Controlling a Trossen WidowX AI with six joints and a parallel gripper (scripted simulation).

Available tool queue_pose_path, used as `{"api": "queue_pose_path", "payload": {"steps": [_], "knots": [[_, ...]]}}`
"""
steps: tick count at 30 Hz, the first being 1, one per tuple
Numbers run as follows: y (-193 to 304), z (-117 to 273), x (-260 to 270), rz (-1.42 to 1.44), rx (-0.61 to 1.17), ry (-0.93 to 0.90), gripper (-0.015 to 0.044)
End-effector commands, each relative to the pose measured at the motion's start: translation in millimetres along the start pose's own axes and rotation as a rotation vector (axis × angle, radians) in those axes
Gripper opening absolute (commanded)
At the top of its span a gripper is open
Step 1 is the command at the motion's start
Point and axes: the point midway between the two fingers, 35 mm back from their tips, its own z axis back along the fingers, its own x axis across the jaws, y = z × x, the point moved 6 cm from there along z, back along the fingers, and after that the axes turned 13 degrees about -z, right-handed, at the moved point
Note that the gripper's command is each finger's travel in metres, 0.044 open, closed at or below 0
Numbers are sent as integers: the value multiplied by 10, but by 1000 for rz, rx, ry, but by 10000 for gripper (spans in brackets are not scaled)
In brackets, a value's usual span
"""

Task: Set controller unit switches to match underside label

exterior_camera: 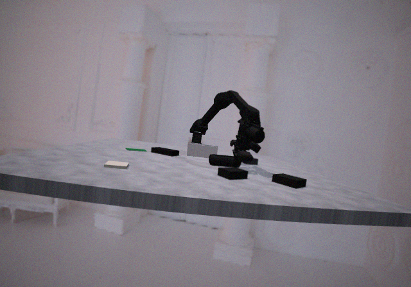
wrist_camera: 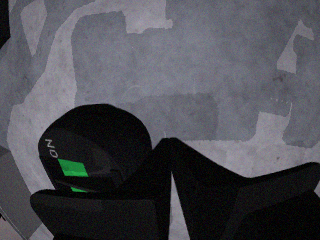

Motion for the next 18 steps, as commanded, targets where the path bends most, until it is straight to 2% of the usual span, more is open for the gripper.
{"api": "queue_pose_path", "payload": {"steps": [1,18], "knots": [[9,-44,58,-3,6,-14,0],[48,-103,246,-3,6,-15,0]]}}
